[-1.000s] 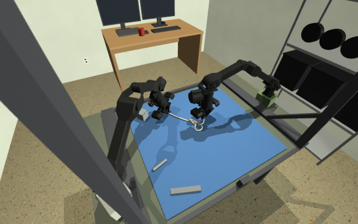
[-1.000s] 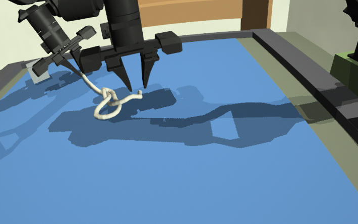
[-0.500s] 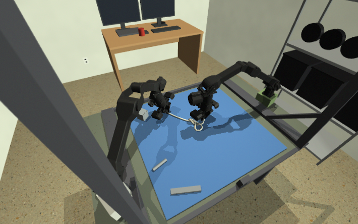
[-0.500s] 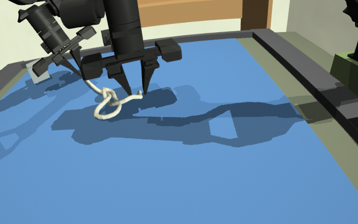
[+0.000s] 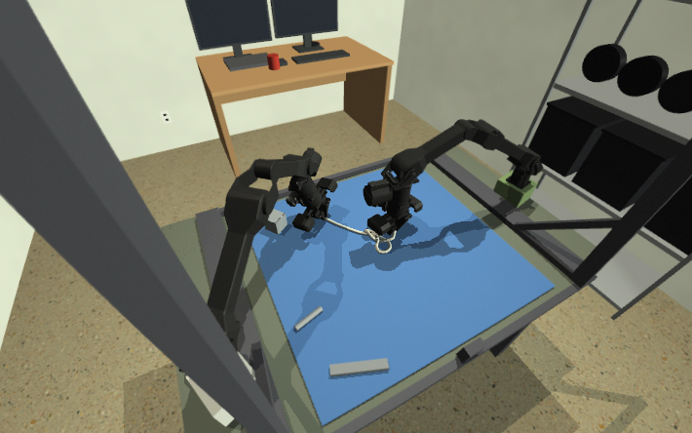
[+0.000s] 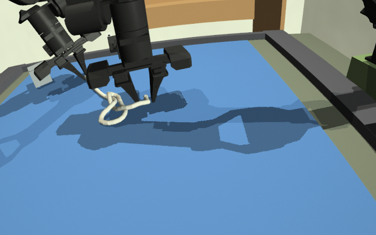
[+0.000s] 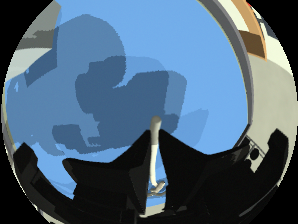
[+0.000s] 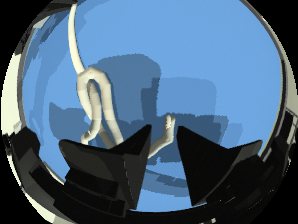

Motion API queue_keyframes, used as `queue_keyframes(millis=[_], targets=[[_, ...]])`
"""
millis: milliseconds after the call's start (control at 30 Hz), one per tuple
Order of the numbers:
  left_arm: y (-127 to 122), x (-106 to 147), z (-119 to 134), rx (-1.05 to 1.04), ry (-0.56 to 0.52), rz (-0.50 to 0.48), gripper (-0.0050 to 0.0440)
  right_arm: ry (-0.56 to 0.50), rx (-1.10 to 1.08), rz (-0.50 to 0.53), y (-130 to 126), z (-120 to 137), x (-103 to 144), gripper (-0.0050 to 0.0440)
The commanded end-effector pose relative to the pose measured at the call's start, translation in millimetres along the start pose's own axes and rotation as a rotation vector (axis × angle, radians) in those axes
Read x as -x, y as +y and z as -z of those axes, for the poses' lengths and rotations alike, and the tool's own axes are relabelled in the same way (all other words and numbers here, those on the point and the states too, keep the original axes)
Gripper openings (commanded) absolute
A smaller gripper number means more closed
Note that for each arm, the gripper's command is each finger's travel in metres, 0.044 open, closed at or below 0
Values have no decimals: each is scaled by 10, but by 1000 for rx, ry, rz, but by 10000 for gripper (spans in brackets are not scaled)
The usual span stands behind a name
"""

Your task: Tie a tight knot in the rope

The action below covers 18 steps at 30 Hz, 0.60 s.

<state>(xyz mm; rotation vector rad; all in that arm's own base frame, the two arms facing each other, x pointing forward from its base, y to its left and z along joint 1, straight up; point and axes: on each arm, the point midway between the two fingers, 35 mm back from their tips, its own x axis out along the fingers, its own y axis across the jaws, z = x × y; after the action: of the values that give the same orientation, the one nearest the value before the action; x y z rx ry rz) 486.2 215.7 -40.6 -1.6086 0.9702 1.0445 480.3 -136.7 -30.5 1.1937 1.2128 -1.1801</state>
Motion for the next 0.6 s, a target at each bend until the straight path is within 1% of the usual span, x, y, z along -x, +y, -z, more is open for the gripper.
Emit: queue_keyframes(millis=[0, 333, 567], targets=[[-82, 100, 13, -4, -1, 28, 30, -10, -2, -24, 37, -13, 104, 125], [-82, 100, 13, -4, -1, 28, 30, -10, -2, -24, 37, -13, 104, 125], [-82, 100, 13, -4, -1, 28, 30, -10, -2, -24, 37, -13, 104, 78]])
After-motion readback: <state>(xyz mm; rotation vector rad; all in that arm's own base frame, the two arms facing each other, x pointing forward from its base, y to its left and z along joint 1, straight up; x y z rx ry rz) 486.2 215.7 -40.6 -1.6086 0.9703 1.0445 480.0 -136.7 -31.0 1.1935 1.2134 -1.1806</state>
